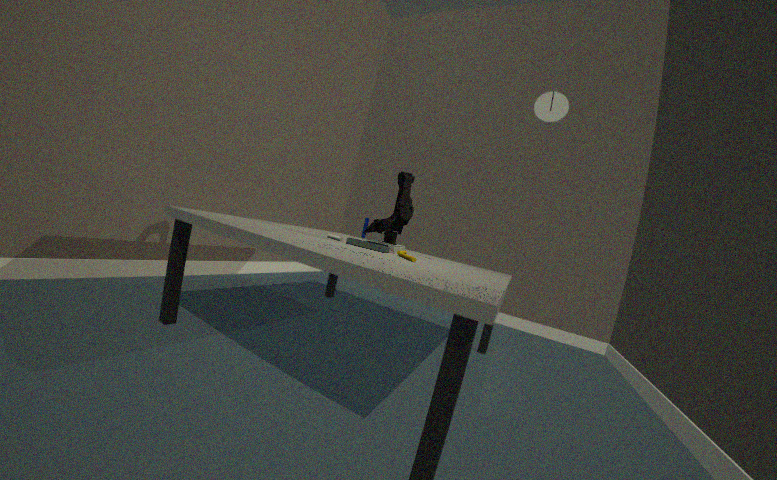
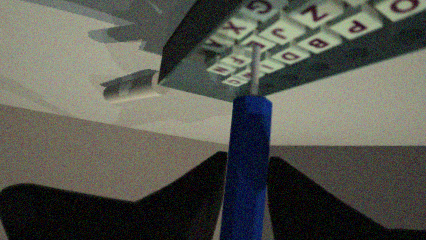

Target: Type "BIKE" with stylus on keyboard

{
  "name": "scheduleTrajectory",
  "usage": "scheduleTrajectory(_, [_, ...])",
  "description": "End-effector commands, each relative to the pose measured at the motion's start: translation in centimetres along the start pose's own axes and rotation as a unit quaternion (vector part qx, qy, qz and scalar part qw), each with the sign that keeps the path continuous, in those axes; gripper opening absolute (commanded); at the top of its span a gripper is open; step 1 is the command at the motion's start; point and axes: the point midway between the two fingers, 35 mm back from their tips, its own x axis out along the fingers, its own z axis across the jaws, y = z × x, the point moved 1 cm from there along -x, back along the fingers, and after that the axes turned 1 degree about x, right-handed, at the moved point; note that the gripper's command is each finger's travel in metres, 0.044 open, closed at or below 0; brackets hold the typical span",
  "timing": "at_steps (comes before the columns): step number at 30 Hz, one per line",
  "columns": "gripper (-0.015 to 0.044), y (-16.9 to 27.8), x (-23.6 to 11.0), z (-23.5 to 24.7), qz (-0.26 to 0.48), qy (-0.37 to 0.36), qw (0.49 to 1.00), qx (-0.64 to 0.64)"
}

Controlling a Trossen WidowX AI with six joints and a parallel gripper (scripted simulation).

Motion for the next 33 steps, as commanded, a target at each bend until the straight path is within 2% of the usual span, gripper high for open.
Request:
scheduleTrajectory(1, [0.0081, -0.3, 0.1, 0.1, -0.002, 0.0, 1.0, 0.001])
scheduleTrajectory(12, [0.0081, 0.1, -0.1, 0.0, -0.002, 0.0, 1.0, 0.001])
scheduleTrajectory(20, [0.0081, 3.0, -1.7, 0.0, -0.002, 0.0, 1.0, 0.001])
scheduleTrajectory(33, [0.0081, 3.1, -1.8, 0.0, -0.002, 0.0, 1.0, 0.001])
